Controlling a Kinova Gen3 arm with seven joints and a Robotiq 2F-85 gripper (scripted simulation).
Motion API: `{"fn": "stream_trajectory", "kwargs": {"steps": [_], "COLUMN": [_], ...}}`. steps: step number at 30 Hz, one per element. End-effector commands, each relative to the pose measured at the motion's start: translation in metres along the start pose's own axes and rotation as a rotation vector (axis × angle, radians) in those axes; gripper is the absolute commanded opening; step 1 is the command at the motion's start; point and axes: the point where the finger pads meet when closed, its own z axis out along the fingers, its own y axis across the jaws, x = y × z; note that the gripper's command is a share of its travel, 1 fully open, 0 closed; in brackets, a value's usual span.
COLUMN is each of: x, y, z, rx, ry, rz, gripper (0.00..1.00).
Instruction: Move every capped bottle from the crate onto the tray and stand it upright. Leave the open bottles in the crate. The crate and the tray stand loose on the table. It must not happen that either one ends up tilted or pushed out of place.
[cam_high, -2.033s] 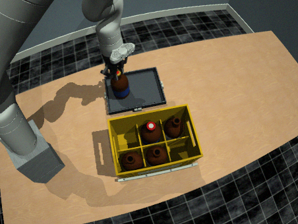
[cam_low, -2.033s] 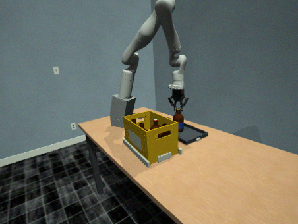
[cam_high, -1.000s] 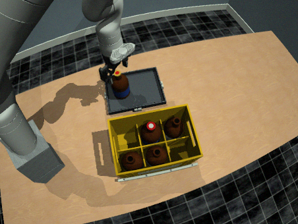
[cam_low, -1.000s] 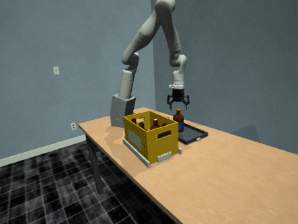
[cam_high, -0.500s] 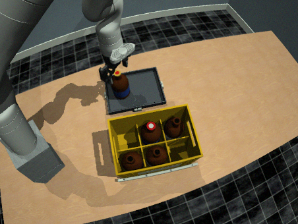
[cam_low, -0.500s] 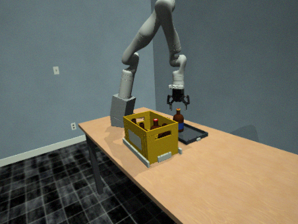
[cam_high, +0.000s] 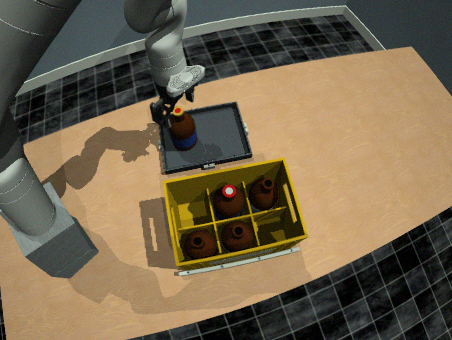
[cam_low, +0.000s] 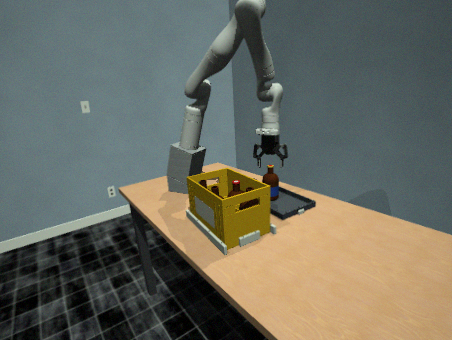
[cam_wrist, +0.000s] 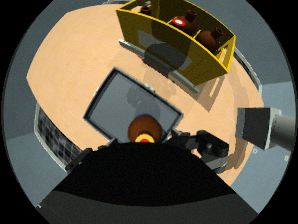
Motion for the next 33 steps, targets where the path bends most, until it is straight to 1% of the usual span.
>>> {"fn": "stream_trajectory", "kwargs": {"steps": [1,5,20,22,23,33], "x": [0.0,0.0,0.0,0.0,-0.007,-0.001], "y": [0.0,0.0,0.0,0.0,0.003,0.001], "z": [0.0,0.0,-0.05,-0.05,-0.046,-0.056], "rx": [0.001,0.001,0.001,0.001,-0.008,-0.002], "ry": [0.001,0.001,0.0,0.0,-0.012,-0.003], "rz": [0.0,0.0,0.0,0.0,-0.009,-0.003], "gripper": [1.0,1.0,1.0,1.0,1.0,1.0]}}
